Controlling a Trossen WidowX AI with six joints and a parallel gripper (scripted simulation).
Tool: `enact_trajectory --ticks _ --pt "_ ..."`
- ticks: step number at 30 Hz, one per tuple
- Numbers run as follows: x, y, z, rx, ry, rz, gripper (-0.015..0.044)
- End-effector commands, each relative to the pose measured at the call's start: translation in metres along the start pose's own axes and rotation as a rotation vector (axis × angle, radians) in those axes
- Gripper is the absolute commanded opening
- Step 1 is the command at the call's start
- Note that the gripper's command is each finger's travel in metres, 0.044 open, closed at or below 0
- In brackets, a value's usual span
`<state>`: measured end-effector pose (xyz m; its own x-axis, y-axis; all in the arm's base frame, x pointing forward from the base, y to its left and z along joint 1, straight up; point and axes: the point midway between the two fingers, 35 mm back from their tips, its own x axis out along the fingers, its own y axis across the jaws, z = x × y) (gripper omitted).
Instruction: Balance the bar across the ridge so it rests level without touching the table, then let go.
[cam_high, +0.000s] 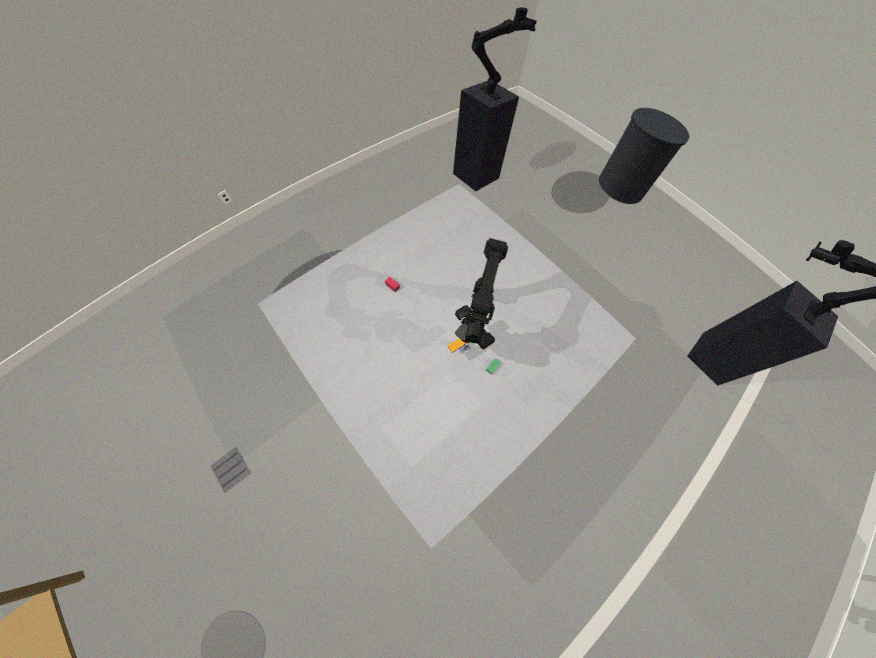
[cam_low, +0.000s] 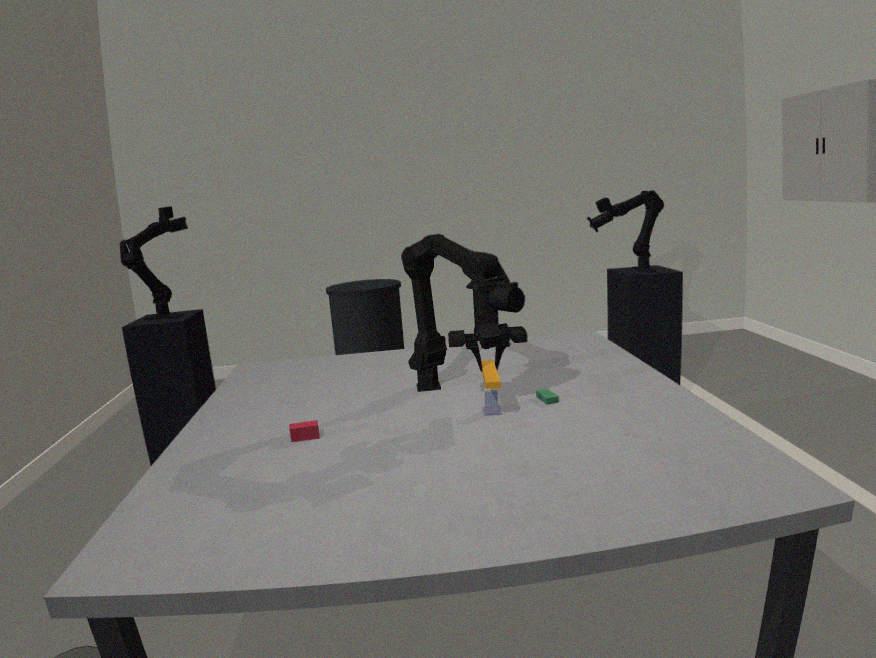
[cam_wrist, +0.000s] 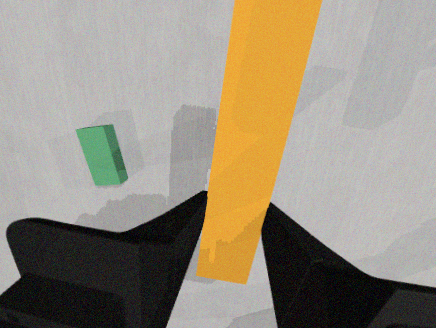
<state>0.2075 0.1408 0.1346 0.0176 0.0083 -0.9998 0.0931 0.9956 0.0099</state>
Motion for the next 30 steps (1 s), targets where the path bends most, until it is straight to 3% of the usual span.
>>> enact_trajectory --ticks 1,30 --pt "0.007 0.001 0.0 0.003 0.0 0.004 0.0" --pt "0.024 0.001 0.0 0.003 0.0 0.004 0.0"
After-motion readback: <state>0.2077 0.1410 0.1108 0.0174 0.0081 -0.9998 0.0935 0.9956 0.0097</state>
